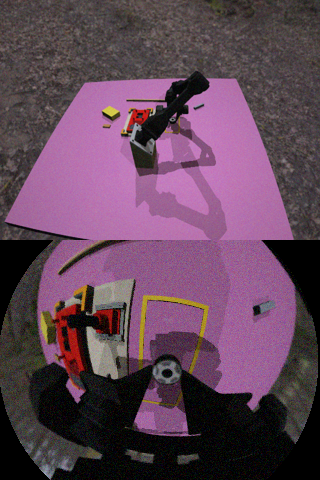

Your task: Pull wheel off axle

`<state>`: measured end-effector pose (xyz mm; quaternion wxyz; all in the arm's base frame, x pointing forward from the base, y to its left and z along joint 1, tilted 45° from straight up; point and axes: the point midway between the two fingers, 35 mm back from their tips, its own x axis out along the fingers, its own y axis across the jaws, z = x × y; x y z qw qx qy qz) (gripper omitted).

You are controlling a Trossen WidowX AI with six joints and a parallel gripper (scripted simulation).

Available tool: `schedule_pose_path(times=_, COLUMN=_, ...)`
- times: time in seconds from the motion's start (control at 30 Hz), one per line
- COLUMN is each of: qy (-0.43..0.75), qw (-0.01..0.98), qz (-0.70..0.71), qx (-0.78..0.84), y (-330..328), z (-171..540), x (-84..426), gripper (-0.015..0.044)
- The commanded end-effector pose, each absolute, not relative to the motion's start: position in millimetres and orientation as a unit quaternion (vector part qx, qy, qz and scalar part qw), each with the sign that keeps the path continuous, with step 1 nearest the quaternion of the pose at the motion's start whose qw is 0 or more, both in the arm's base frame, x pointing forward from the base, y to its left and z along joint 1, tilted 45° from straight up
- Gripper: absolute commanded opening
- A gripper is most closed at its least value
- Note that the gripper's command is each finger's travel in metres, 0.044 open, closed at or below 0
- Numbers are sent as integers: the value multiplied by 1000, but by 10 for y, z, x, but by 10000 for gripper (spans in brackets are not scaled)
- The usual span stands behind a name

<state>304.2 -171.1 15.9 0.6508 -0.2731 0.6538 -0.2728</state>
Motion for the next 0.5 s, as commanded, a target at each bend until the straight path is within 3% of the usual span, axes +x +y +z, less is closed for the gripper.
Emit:
schedule_pose_path(times=0.0, qy=654, qw=651, qz=-274, qx=-272, y=-1712, z=163, x=3042, gripper=236)
schedule_pose_path(times=0.1, qy=654, qw=651, qz=-273, qx=-272, y=-1669, z=202, x=3049, gripper=300)
schedule_pose_path(times=0.43, qy=654, qw=653, qz=-269, qx=-273, y=-1283, z=580, x=3047, gripper=300)
schedule_pose_path(times=0.47, qy=653, qw=655, qz=-264, qx=-274, y=-1291, z=527, x=3052, gripper=326)
